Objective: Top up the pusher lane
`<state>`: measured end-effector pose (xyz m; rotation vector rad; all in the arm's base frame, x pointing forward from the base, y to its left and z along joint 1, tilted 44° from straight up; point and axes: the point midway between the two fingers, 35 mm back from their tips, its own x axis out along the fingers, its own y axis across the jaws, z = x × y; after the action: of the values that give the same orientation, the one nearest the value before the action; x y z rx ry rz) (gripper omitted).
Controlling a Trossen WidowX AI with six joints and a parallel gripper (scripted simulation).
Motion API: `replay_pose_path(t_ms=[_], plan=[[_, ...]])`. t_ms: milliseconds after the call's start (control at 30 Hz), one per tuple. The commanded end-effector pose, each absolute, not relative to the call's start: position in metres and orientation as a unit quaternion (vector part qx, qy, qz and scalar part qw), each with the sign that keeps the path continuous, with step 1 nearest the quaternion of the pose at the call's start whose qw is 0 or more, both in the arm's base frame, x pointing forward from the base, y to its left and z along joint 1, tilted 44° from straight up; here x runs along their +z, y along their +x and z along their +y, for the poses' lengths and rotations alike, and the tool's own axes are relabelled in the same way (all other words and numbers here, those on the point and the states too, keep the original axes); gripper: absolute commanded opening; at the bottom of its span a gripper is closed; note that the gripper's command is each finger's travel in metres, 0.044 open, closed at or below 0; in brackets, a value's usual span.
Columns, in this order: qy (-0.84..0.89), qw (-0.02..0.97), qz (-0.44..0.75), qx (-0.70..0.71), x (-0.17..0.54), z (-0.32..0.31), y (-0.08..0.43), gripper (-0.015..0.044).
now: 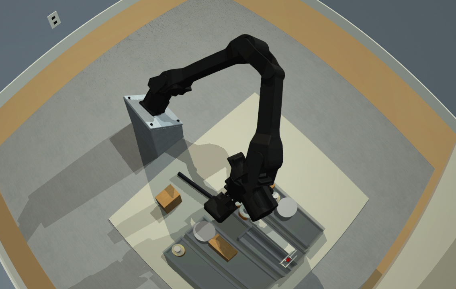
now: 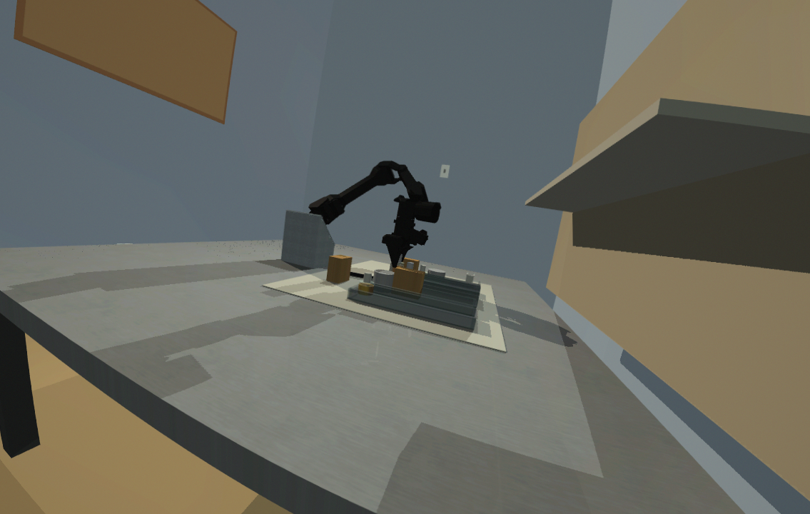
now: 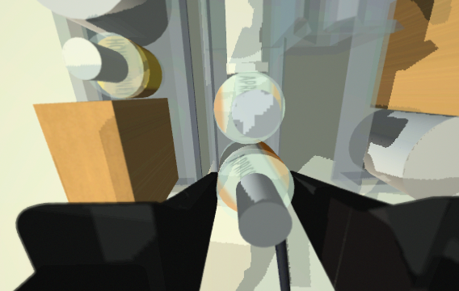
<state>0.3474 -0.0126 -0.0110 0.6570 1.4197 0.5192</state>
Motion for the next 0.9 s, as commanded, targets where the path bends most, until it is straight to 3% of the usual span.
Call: replay_pose_path(t_ms=[0,867], plan=[[0.29,0.688,0.622,0.235,-0.0104,-0.0117,0.3543,0.0],[0.29,0.688,0.622,0.235,-0.0158,-0.0054,0.3542,0.0]])
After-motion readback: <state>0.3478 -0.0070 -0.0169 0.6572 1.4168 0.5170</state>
